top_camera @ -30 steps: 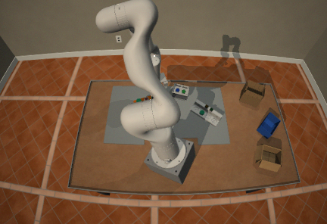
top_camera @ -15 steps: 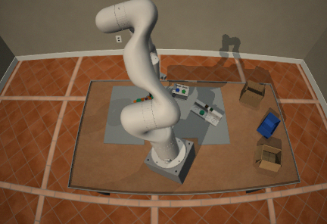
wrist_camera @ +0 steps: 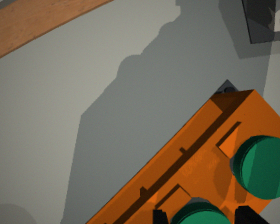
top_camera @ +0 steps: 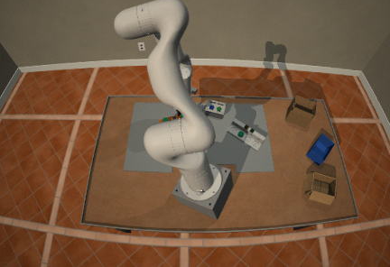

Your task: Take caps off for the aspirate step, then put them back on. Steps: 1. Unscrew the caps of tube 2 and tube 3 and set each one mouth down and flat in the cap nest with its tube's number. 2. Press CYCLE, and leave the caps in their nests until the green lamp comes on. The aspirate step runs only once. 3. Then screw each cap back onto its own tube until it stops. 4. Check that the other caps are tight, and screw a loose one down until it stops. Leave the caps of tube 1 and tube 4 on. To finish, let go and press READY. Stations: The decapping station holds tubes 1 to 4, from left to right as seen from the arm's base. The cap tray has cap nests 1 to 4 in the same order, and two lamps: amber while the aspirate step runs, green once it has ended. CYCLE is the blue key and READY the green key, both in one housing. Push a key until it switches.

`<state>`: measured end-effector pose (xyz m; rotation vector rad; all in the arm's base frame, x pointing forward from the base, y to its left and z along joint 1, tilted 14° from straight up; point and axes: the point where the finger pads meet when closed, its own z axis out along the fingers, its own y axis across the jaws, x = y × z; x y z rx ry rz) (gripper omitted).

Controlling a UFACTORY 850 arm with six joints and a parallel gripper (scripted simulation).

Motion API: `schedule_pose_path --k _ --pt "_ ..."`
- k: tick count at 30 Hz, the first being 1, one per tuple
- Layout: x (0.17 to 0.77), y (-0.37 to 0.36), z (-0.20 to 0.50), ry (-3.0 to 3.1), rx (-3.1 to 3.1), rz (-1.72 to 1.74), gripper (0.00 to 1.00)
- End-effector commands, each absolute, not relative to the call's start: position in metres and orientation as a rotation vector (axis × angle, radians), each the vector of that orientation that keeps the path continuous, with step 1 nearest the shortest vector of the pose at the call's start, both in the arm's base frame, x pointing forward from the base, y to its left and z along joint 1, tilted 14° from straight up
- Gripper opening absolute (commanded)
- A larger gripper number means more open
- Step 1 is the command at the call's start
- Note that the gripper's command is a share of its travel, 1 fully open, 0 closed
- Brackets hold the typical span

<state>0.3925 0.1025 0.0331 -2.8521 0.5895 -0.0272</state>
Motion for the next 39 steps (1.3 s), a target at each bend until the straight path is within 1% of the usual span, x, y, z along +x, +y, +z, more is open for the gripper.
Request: schedule_pose_path --k 1,6,9,12,14,17,23,27,29,31,39 --pt "0.3938 0.1025 0.0335 0.587 -2.84 -0.081 0.46" --pt "0.3938 0.1025 0.0335 0.587 -2.84 -0.081 0.46" --pt "0.3937 0.1025 0.0334 0.935 -2.741 -0.037 0.46" --pt "0.3937 0.1025 0.0334 0.935 -2.741 -0.037 0.46" --pt "0.3937 0.1025 0.0334 1.16 -2.652 -0.007 0.46" --pt "0.3937 0.1025 0.0334 1.269 -2.602 0.008 0.46" --pt "0.3937 0.1025 0.0334 1.685 -2.358 0.067 0.46" --pt "0.3937 0.1025 0.0334 1.878 -2.213 0.097 0.46" --pt "0.3937 0.1025 0.0334 1.878 -2.213 0.097 0.46" --pt "0.3937 0.1025 0.0334 2.06 -2.052 0.125 0.46" --pt "0.3937 0.1025 0.0334 2.384 -1.691 0.181 0.46"
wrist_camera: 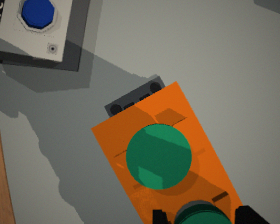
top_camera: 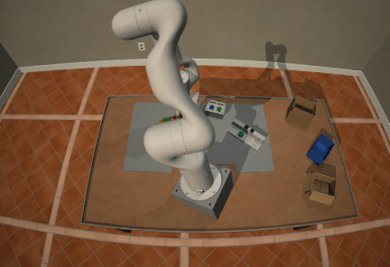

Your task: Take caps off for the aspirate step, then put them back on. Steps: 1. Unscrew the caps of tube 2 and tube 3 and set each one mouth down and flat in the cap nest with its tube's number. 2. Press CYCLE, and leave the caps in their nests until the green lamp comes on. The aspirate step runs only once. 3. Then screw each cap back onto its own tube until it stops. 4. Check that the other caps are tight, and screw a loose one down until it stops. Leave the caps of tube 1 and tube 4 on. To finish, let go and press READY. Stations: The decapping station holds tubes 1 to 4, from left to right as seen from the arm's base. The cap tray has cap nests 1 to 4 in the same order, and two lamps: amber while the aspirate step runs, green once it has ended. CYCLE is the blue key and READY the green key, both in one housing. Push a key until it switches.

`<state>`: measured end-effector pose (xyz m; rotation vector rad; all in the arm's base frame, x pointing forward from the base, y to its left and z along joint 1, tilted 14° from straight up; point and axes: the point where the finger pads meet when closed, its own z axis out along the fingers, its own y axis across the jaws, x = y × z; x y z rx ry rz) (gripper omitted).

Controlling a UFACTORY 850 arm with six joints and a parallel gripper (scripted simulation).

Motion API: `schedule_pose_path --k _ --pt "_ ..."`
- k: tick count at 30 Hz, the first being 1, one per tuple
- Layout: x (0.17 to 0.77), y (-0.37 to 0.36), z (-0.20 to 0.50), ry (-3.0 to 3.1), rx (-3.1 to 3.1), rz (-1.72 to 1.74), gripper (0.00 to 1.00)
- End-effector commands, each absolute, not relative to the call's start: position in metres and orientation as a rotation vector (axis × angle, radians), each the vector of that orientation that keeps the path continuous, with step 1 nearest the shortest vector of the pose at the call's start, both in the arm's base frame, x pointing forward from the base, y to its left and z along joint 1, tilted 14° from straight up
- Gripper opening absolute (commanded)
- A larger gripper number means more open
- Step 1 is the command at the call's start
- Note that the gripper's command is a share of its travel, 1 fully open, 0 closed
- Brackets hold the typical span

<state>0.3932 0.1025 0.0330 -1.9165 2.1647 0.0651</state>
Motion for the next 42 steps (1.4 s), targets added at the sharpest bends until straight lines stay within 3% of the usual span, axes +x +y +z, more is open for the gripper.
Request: schedule_pose_path --k 1,10,11,25,42 --pt "0.3937 0.1025 0.0334 2.427 -1.63 0.183 0.46" --pt "0.3938 0.1024 0.0334 2.445 -1.607 0.192 0.46" --pt "0.3938 0.1024 0.0334 2.445 -1.607 0.192 0.0" --pt "0.3938 0.1024 0.0334 2.445 -1.607 0.192 0.0" --pt "0.3938 0.1023 0.034 1.67 -2.369 0.065 0.0"
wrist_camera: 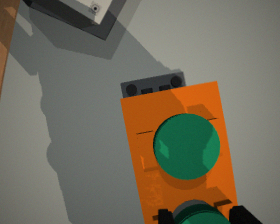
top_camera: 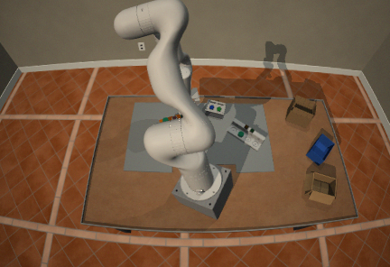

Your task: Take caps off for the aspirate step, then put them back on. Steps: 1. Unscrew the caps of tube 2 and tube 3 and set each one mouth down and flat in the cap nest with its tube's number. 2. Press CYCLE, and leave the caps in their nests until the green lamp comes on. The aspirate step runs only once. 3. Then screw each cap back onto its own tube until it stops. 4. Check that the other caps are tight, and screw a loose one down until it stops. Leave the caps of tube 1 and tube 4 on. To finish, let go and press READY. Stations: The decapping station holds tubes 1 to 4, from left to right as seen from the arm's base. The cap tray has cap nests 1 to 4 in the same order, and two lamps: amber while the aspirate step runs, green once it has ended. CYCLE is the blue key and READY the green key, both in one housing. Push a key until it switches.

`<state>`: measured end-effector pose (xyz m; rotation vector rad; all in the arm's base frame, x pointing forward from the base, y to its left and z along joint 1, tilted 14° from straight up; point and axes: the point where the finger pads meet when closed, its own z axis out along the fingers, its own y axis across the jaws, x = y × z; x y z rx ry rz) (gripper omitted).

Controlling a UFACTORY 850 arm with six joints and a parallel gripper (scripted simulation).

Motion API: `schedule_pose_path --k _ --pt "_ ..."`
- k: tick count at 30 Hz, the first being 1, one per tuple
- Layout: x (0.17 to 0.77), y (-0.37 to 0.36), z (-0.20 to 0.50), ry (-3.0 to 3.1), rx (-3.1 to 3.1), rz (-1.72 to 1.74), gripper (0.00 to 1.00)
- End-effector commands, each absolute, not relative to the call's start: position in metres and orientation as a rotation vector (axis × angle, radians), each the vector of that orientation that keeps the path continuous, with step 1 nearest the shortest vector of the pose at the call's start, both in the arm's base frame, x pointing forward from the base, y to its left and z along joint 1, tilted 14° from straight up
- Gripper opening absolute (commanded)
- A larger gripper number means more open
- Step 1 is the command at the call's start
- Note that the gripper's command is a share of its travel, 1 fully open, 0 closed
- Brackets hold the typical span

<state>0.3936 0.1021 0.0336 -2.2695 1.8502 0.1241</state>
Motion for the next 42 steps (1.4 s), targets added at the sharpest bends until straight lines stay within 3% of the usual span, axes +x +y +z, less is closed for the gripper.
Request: schedule_pose_path --k 1,14,27,28,40,42 --pt "0.3938 0.1023 0.034 1.61 -2.409 0.056 0.0" --pt "0.3937 0.1023 0.0343 0.768 -2.795 -0.057 0.0" --pt "0.3938 0.1022 0.0344 0.587 -2.84 -0.081 0.0" --pt "0.3938 0.1022 0.0344 0.587 -2.84 -0.081 0.46" --pt "0.3937 0.1023 0.0344 0.587 -2.84 -0.081 0.46" --pt "0.3937 0.1023 0.0342 0.82 -2.778 -0.052 0.46"
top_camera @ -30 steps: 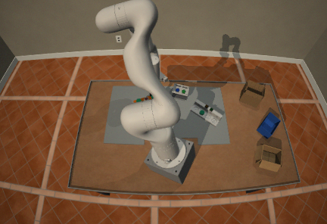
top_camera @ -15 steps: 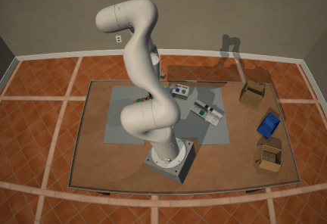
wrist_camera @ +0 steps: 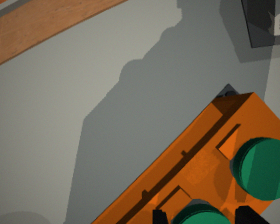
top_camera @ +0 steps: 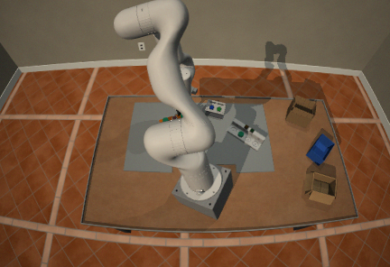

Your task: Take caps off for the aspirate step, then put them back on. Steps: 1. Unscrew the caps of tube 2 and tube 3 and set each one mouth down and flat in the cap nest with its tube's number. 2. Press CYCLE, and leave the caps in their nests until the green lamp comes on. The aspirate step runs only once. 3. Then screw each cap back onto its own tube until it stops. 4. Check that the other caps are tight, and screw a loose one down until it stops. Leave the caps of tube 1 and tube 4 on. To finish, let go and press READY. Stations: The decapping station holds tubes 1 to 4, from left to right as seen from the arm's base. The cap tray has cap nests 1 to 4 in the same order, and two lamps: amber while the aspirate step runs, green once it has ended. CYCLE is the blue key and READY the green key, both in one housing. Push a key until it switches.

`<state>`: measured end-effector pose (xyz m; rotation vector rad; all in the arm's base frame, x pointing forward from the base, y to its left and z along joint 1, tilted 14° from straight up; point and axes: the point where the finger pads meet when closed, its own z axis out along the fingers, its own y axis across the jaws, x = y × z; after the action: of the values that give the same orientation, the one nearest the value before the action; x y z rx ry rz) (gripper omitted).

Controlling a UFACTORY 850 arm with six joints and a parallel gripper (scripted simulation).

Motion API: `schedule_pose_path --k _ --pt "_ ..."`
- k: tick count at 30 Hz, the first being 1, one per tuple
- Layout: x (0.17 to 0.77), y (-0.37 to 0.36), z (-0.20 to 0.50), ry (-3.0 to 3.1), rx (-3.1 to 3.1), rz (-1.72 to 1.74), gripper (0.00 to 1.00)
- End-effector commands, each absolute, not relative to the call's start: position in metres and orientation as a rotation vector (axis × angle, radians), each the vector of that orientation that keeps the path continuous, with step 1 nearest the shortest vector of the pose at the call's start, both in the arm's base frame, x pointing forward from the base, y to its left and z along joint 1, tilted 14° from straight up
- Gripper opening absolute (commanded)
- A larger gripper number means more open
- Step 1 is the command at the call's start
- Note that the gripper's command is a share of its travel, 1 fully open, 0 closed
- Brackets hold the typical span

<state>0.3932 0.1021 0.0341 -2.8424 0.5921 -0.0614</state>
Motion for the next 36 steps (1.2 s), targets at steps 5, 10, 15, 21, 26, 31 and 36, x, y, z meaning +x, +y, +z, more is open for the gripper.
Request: schedule_pose_path --k 5,10,15,21,26,31,36 --pt "0.3937 0.1023 0.0341 1.157 -2.653 -0.007 0.46" --pt "0.3937 0.1023 0.0341 1.377 -2.547 0.023 0.46" --pt "0.3937 0.1023 0.0341 1.67 -2.368 0.064 0.46" --pt "0.3937 0.1024 0.0341 1.97 -2.134 0.111 0.46" --pt "0.3937 0.1023 0.0341 2.146 -1.967 0.14 0.46" --pt "0.3937 0.1023 0.0341 2.379 -1.696 0.179 0.46" --pt "0.3937 0.1023 0.0341 2.445 -1.607 0.192 0.46"
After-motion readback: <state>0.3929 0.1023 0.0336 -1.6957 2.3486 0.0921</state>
